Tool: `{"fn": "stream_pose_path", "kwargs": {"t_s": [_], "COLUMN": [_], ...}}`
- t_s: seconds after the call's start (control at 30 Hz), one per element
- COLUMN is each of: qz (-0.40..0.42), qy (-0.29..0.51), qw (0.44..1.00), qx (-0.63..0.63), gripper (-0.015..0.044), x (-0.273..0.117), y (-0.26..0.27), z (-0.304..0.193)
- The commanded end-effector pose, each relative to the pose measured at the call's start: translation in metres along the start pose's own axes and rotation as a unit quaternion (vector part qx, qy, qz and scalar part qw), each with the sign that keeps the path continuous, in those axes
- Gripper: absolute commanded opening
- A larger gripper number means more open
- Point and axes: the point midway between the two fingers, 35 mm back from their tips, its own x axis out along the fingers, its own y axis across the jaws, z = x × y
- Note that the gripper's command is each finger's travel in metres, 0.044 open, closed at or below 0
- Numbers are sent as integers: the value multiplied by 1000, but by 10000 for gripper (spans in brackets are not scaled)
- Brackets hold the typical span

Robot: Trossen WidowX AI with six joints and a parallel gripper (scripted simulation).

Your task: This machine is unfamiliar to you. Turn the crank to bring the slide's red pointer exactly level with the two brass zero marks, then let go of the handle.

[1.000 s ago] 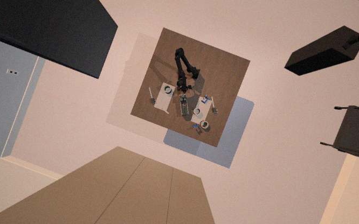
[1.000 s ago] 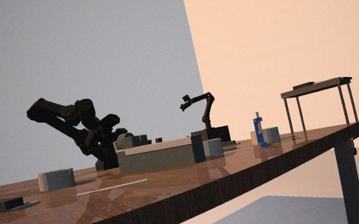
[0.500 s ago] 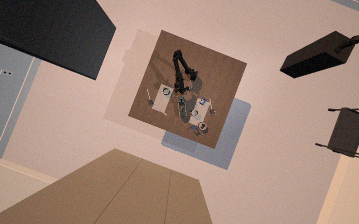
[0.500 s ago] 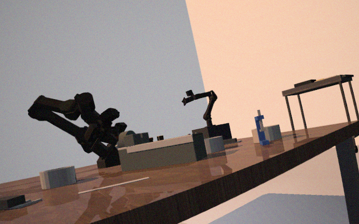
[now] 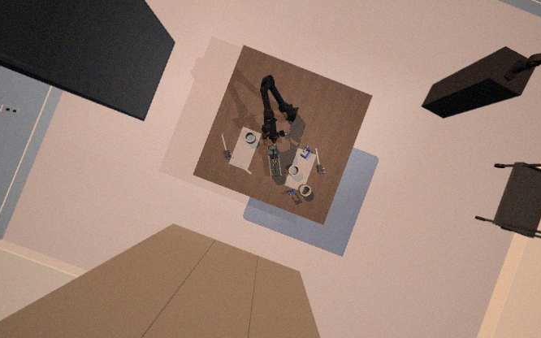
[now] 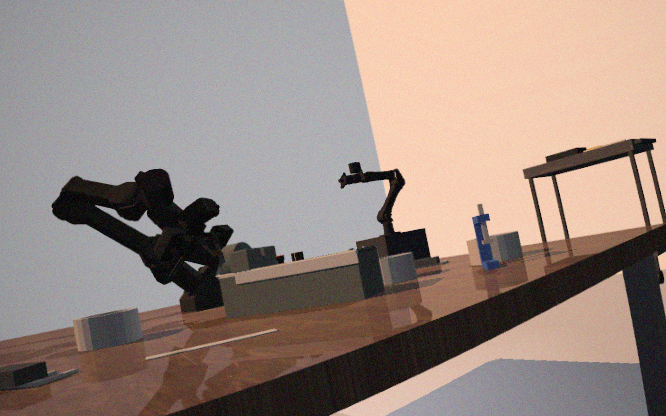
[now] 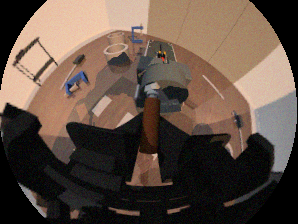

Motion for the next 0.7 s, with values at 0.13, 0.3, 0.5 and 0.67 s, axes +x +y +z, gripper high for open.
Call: {"fn": "stream_pose_path", "kwargs": {"t_s": [0.13, 0.3, 0.5, 0.67], "qz": [-9, -9, -9, -9], "qy": [-6, -6, -6, -6], "qw": [1000, 1000, 1000, 1000], "qx": [2, 2, 2, 2], "gripper": [0, 0, 0, 0], "x": [-5, -5, -5, -5], "y": [-8, -9, -11, -11], "z": [4, 4, 4, 5]}}
